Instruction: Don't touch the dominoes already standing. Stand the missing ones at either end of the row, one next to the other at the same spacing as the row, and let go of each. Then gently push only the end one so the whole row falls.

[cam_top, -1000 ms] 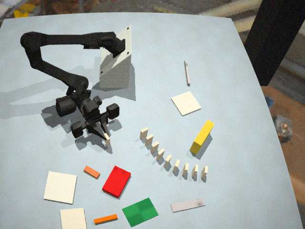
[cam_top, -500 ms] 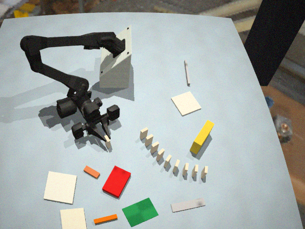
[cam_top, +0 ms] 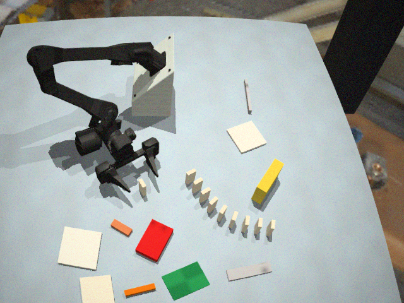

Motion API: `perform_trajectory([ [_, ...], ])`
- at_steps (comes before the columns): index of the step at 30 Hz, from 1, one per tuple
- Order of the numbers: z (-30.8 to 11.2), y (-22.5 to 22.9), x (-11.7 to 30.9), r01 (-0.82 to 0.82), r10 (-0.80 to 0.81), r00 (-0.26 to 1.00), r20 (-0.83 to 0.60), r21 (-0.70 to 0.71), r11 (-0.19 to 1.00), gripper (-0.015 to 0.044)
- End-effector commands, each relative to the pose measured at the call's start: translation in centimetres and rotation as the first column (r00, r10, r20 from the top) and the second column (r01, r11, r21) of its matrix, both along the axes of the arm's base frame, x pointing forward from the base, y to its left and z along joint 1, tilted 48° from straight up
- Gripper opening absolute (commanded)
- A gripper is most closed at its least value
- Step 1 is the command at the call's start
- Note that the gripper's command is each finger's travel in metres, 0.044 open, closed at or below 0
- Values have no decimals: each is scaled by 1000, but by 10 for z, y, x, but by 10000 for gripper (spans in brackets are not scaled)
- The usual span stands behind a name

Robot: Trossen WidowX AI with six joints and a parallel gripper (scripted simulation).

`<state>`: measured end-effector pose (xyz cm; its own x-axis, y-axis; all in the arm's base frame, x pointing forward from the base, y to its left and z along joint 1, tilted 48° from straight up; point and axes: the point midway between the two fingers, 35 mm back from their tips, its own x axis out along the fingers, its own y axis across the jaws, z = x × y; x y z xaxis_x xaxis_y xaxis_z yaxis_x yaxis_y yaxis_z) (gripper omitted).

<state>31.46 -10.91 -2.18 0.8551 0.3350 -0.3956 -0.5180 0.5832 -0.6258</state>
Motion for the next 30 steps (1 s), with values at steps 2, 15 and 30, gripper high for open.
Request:
perform_trajectory([
  [2,26,28,1,2,-2,1000,3,-2,1000,440],
  [15,18,49,53,414,-277,858,-433,263,871,440],
  [30,6,85,62,996,-679,1,-734,-63,70,440],
])
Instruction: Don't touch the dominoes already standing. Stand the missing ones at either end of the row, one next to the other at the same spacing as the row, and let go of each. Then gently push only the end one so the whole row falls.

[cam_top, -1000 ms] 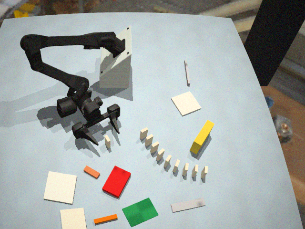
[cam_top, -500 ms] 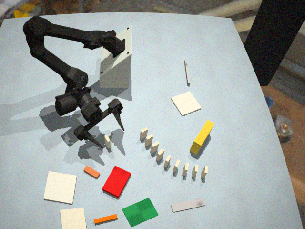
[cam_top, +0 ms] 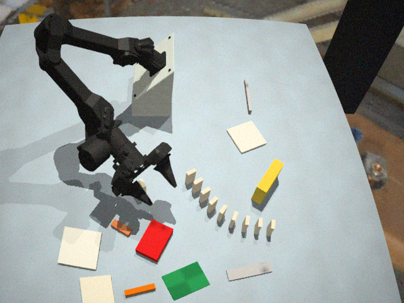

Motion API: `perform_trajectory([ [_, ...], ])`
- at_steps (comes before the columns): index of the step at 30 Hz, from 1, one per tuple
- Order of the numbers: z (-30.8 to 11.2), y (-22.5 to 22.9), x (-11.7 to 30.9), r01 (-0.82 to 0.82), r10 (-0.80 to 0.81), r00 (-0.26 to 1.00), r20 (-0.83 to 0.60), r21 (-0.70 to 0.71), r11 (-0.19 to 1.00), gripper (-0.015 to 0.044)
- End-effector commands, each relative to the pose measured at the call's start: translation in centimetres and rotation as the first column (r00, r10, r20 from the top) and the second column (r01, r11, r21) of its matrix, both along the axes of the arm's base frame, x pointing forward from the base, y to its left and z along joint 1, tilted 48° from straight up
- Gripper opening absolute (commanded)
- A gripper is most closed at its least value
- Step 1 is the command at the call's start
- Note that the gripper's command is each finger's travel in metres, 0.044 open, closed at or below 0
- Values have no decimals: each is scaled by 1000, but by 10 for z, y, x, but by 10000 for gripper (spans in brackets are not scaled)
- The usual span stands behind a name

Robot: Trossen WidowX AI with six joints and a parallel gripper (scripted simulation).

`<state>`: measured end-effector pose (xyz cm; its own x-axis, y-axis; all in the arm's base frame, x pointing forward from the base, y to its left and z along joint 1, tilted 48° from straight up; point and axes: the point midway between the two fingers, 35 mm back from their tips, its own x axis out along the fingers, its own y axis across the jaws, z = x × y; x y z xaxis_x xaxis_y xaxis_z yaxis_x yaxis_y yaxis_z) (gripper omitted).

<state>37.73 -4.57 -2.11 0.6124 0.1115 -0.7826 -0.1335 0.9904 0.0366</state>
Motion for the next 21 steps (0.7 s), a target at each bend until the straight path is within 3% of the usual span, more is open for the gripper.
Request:
perform_trajectory([
  [1,6,22,-3,645,-664,707,-243,-166,746,440],
  [10,21,14,-26,828,-898,431,-93,-356,434,440],
  [17,45,10,-35,910,-959,257,121,-365,197,440],
  [21,48,9,-36,919,-961,236,144,-354,173,440],
])
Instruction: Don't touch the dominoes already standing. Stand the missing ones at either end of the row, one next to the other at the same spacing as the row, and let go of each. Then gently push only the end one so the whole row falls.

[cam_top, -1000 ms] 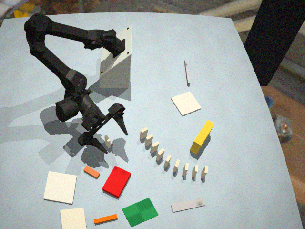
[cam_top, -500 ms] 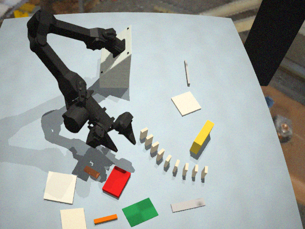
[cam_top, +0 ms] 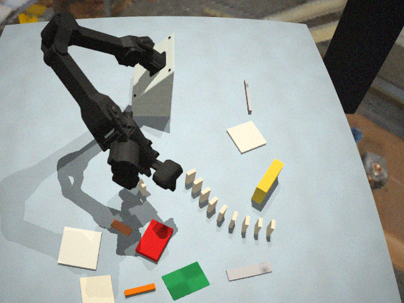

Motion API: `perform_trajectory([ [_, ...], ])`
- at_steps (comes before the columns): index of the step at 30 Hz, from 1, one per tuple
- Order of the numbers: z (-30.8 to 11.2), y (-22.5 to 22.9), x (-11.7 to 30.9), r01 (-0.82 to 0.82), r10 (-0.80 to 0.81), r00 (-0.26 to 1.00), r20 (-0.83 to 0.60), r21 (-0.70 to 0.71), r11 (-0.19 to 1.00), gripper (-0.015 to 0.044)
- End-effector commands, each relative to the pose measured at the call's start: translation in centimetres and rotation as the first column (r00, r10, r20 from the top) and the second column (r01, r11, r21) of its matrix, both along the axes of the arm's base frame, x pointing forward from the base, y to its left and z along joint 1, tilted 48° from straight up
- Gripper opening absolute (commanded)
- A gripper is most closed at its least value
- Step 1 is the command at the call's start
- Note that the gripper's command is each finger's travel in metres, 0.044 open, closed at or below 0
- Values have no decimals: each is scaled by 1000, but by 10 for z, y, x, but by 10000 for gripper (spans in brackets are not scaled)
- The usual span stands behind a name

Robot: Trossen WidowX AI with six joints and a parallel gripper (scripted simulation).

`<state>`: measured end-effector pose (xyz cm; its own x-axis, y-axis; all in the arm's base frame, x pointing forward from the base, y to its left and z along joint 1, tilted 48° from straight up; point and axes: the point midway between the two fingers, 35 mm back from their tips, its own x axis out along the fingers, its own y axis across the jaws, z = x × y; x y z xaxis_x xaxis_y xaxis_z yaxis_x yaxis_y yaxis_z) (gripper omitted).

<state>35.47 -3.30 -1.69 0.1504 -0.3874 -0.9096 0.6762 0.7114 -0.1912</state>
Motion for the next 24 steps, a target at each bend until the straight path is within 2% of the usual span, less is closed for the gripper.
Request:
perform_trajectory([
  [1,44,-3,-13,366,-336,931,145,-363,857,440],
  [18,43,-4,-13,366,-336,931,145,-363,857,440],
  [24,9,-42,-12,366,-336,931,145,-363,857,440],
])
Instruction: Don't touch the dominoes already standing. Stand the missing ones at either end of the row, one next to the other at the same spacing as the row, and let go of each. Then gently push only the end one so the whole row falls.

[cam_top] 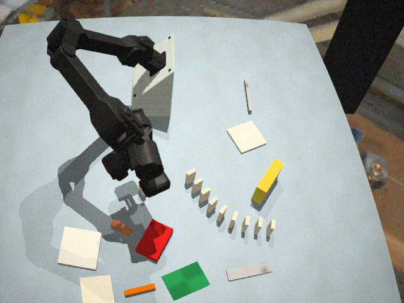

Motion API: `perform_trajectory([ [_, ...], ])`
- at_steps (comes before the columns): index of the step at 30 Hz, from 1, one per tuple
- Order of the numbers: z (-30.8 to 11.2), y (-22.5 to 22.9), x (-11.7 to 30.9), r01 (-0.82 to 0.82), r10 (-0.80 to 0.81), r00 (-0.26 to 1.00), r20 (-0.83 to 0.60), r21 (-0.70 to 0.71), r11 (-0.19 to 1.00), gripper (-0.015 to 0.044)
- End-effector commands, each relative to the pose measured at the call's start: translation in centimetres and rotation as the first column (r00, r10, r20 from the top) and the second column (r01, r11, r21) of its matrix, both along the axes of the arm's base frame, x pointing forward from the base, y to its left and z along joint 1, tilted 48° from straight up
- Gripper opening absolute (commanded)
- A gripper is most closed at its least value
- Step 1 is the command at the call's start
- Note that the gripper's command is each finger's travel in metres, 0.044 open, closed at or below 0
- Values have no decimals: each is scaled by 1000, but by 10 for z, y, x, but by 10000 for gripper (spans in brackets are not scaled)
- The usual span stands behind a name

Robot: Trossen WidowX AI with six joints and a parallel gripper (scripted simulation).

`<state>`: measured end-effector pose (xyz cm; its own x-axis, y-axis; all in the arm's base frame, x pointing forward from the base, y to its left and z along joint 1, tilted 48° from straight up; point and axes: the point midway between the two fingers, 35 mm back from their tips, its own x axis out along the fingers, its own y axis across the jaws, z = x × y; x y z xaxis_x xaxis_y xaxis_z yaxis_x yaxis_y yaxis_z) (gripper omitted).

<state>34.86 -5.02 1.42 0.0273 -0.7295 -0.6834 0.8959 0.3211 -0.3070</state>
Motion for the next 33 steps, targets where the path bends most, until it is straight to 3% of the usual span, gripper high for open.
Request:
perform_trajectory([
  [1,-27,-30,-7,10,-11,1000,-28,-14,1000,440],
  [19,-41,-46,-8,11,-11,1000,-28,-16,1000,440],
  [31,-41,-46,-8,11,-11,1000,-28,-16,1000,125],
  [33,-41,-46,-8,11,-11,1000,-28,-16,1000,107],
])
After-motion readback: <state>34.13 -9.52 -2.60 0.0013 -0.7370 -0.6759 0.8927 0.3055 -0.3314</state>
